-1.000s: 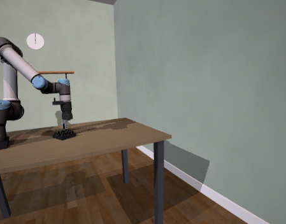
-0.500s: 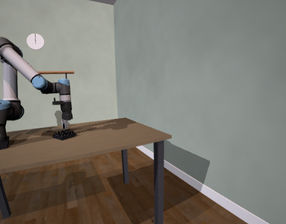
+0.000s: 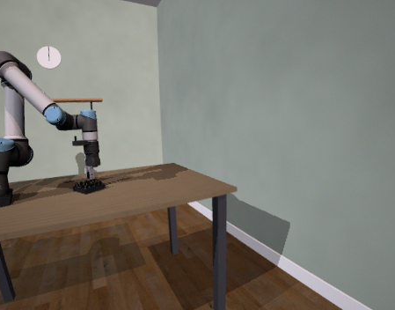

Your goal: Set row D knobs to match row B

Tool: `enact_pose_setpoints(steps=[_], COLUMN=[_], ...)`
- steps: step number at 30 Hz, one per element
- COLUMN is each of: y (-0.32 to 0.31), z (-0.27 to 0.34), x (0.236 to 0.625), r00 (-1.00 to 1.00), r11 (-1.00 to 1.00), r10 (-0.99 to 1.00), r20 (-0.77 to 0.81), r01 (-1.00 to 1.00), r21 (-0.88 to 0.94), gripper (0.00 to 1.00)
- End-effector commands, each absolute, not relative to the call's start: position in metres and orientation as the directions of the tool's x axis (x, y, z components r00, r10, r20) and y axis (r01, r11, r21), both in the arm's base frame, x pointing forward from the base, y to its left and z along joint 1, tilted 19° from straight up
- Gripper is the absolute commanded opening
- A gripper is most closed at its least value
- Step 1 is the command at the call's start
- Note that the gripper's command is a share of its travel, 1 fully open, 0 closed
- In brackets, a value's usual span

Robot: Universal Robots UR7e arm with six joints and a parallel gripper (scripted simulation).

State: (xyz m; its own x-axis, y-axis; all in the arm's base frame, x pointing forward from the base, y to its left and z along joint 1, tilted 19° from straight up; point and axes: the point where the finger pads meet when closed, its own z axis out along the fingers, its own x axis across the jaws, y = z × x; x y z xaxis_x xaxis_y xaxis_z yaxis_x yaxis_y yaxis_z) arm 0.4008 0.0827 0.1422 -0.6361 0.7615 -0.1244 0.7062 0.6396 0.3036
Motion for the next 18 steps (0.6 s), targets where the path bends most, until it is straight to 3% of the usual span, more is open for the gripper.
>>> enact_pose_setpoints(steps=[1, 18], y=[0.0831, 0.0839], z=[0.1395, 0.1322], x=[0.4021, 0.4045], r00=[-0.636, -0.636], r11=[0.640, 0.640], r10=[0.761, 0.761], r20=[-0.125, -0.125], r01=[0.706, 0.706], r21=[0.304, 0.304], gripper=[0.46, 0.46])
